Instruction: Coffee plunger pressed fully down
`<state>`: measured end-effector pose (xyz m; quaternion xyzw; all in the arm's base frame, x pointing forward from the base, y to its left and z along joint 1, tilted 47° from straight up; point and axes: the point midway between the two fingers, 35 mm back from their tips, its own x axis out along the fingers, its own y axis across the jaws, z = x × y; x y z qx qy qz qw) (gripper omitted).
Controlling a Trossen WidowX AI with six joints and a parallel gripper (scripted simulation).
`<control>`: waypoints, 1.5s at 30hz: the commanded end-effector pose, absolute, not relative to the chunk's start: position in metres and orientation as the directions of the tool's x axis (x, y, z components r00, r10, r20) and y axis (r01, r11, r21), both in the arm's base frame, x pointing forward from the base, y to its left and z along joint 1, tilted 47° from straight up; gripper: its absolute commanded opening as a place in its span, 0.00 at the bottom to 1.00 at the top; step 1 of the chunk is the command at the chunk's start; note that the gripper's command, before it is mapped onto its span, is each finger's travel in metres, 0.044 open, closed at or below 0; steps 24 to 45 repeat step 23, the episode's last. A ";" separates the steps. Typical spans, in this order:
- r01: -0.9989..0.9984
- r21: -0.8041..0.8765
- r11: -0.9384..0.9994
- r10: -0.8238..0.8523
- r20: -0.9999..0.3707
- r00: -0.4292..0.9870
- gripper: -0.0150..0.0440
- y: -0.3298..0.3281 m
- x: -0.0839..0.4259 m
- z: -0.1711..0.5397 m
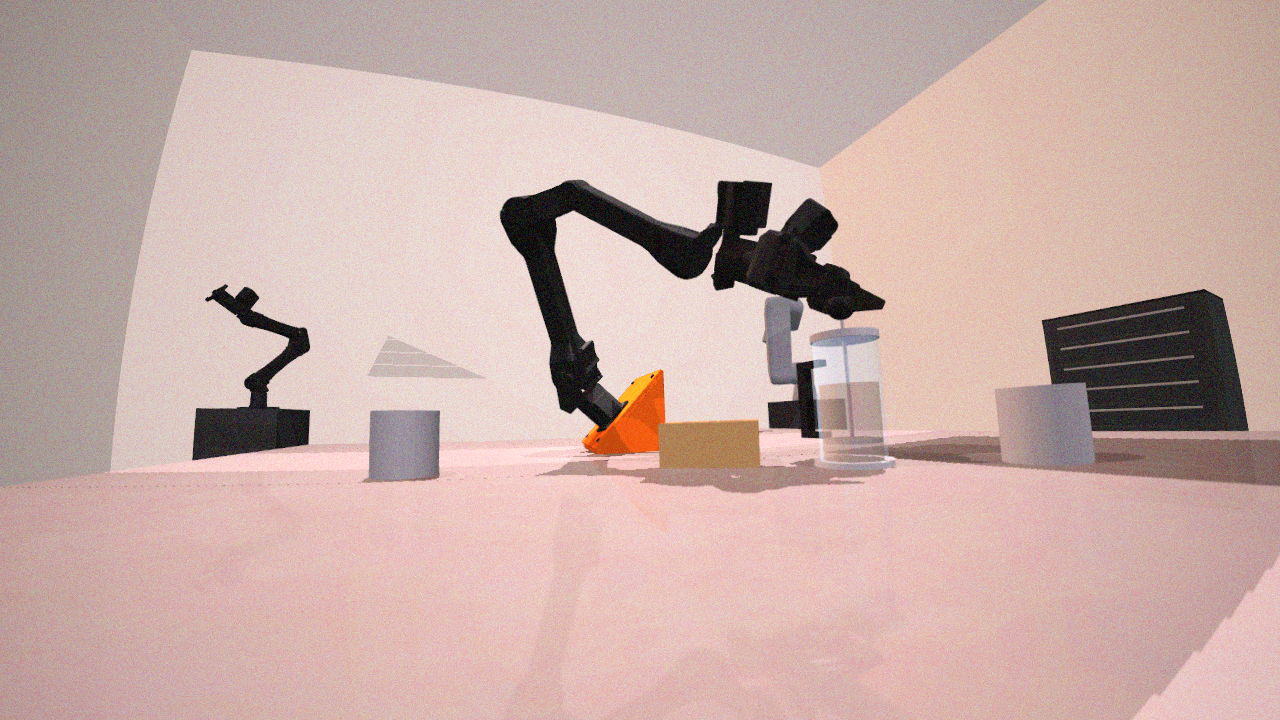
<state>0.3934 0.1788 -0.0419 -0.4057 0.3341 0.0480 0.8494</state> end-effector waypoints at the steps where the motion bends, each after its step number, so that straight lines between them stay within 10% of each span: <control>1: -0.355 -0.654 0.668 -0.186 -0.609 0.771 1.00 0.179 0.393 -0.042; 45: -0.352 -0.653 0.671 -0.197 -0.615 0.763 1.00 0.225 0.378 0.021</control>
